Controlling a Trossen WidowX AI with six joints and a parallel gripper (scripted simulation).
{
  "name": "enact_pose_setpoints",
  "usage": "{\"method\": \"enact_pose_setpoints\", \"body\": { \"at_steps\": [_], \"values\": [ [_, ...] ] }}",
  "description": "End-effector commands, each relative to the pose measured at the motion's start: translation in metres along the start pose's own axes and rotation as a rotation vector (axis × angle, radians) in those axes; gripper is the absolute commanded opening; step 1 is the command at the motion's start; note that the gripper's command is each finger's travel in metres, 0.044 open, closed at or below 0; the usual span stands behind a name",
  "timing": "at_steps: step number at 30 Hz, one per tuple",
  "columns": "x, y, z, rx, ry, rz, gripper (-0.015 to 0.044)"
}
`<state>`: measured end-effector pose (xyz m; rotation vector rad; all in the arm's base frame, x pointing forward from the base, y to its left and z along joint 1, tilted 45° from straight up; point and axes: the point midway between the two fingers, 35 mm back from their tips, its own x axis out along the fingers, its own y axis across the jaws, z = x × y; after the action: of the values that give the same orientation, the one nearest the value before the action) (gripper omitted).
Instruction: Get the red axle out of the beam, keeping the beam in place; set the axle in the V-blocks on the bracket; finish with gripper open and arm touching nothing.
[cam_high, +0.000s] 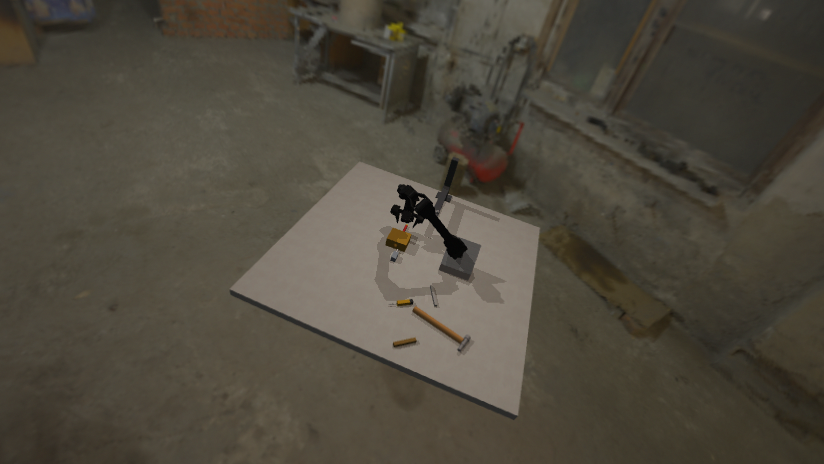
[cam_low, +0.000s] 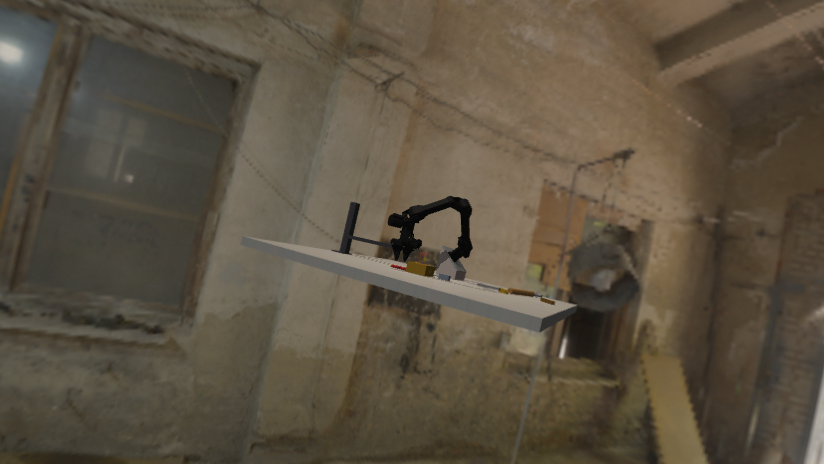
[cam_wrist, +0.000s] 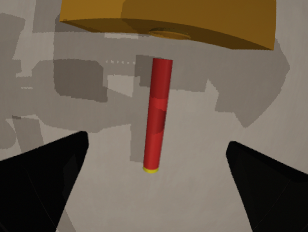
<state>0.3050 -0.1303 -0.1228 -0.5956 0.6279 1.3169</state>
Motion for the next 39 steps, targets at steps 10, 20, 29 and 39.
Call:
{"method": "enact_pose_setpoints", "body": {
  "at_steps": [10, 20, 29, 39],
  "values": [
    [0.022, 0.001, 0.000, 0.007, -0.004, -0.003, 0.0440],
    [0.038, 0.002, 0.001, 0.007, -0.006, -0.003, 0.0440],
    [0.038, 0.002, 0.002, 0.000, -0.004, 0.002, 0.0309],
    [0.038, 0.002, 0.002, 0.000, -0.004, 0.002, 0.0046]
  ]
}}
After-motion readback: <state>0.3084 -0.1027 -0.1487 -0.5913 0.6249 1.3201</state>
